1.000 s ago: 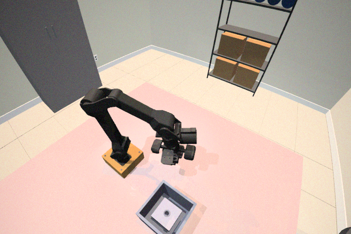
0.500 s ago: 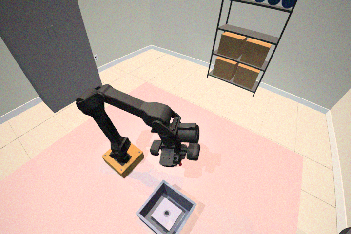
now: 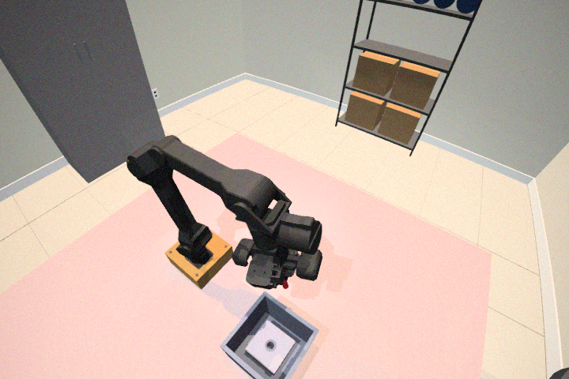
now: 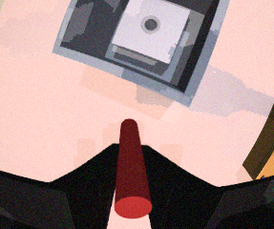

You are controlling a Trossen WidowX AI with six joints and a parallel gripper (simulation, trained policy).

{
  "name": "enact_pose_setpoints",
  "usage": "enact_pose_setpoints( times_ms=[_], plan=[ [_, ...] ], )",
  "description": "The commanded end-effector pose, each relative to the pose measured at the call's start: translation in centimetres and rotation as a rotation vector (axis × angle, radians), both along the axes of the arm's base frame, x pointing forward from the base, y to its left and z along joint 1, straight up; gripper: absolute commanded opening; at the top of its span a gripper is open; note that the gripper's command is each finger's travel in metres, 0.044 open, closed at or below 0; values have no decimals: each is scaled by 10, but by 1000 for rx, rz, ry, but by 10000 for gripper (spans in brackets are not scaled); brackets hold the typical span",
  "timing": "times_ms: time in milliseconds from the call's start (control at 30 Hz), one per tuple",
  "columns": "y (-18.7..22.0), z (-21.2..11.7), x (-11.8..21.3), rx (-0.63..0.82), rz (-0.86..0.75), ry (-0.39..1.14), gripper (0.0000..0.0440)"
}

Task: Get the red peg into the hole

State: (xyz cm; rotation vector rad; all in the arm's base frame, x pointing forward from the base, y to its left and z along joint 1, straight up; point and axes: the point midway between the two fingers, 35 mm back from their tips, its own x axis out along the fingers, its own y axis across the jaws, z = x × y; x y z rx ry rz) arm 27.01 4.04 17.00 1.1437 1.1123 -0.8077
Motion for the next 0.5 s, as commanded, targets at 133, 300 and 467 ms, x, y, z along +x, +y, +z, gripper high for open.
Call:
enact_pose_setpoints(
  times_ms=[133, 300, 467],
  plan=[
    [-23, -1, 7, -29, -22, 28, 0],
    [-37, -4, 12, -39, -36, 48, 0],
    [-51, -7, 16, -43, -46, 68, 0]
  ],
)
